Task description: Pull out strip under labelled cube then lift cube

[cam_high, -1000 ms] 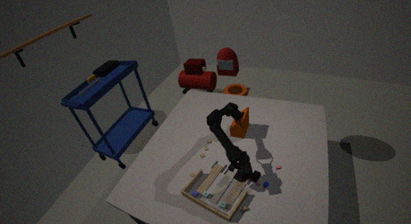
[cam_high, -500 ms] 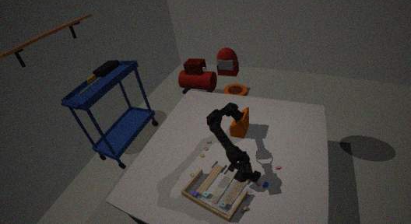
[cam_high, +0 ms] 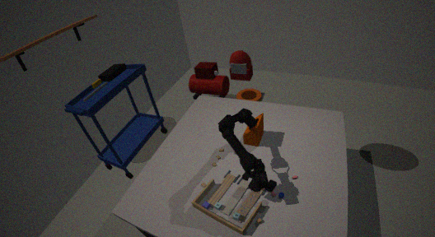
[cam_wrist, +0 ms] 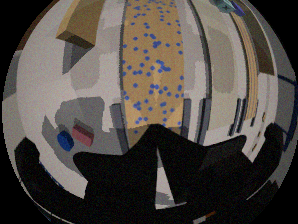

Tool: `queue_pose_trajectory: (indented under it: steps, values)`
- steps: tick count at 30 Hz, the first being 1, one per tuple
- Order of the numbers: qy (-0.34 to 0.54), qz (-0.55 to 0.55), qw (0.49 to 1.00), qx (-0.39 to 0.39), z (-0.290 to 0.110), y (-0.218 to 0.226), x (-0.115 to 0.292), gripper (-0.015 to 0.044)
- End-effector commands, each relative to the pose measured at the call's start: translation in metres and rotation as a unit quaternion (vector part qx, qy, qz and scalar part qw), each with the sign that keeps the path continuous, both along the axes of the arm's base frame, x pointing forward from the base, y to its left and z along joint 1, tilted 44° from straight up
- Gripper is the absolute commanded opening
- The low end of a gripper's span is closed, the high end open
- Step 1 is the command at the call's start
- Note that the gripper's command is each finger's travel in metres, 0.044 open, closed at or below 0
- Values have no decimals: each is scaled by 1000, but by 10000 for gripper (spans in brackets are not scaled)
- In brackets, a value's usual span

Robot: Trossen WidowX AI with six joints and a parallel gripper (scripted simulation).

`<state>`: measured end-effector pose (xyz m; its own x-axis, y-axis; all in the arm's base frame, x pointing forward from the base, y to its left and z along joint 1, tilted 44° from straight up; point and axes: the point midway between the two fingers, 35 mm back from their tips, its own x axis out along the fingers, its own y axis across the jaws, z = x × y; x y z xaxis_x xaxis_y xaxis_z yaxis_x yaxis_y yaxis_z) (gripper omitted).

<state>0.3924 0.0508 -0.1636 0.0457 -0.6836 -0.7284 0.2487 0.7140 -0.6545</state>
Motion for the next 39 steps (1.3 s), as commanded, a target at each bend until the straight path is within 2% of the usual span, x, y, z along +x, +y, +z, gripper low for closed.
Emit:
queue_pose_trajectory:
  steps: [1,39]
  values:
    - [6,-3,1000,-1,-4,-1,-10,0]
    - [7,-2,1000,0,-16,6,-67,0]
